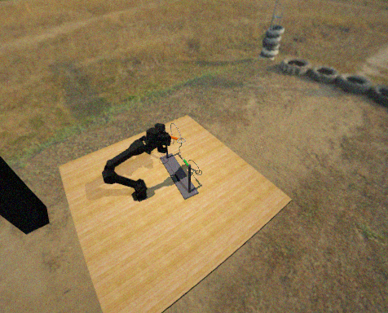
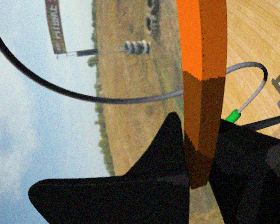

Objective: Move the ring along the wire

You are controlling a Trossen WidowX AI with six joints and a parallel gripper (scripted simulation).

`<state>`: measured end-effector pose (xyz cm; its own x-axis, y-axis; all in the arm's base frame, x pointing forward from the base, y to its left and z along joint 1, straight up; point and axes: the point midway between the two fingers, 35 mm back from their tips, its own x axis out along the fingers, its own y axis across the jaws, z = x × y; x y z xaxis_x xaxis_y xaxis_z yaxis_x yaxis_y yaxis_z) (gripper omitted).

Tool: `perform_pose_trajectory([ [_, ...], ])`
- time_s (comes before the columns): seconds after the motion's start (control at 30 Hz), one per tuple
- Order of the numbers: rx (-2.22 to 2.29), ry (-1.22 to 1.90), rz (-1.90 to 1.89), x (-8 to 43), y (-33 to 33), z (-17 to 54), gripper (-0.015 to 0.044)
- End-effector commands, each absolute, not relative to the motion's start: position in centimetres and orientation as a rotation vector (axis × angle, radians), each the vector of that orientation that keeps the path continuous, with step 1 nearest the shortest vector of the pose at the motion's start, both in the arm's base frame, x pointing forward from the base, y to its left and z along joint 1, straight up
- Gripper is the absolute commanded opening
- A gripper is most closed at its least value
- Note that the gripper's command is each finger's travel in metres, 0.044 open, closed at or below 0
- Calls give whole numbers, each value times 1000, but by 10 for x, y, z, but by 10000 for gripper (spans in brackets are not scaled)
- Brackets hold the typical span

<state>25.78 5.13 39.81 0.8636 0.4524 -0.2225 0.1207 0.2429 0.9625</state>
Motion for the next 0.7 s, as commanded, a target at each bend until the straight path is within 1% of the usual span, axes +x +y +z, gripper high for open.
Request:
perform_pose_trajectory([
  [0.0, 1276, 522, 222, 259, 51, 397, -150],
  [0.67, 1024, 557, 123, 258, 48, 389, -150],
])
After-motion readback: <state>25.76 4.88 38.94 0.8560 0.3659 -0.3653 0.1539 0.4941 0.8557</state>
